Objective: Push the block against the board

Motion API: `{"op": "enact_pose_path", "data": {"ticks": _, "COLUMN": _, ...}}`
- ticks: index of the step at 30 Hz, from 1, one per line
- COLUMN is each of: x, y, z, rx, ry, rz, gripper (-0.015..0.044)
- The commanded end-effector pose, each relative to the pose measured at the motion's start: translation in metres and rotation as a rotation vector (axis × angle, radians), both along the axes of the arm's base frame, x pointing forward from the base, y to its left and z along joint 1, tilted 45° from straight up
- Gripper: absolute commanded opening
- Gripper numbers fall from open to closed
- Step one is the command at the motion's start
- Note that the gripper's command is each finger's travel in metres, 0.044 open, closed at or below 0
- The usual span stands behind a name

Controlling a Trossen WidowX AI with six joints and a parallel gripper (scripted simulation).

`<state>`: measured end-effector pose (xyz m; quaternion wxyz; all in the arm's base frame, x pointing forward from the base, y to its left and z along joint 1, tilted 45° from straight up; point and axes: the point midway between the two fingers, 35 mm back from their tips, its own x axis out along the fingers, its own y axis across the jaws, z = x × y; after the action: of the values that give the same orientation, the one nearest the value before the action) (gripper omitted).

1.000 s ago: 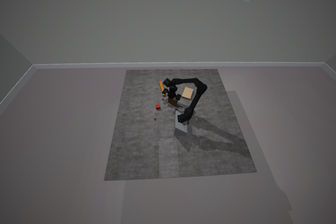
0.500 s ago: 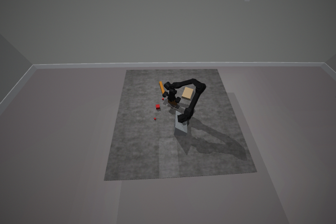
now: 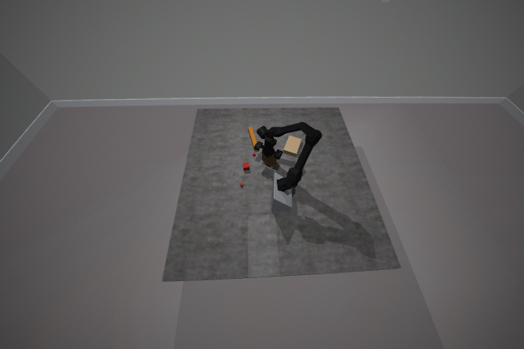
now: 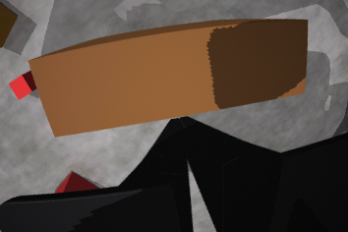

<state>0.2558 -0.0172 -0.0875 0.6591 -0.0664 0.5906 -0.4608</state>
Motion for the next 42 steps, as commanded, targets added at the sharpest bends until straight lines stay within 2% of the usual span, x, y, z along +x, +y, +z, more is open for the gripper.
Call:
{"op": "enact_pose_path", "data": {"ticks": 1, "x": 0.006, "y": -0.002, "z": 0.002, "rx": -0.001, "ry": -0.002, "rz": 0.001, "gripper": 0.0000}}
{"op": "enact_pose_path", "data": {"ticks": 42, "x": 0.038, "y": -0.021, "z": 0.014, "rx": -0.004, "ry": -0.003, "rz": 0.001, "gripper": 0.0000}}
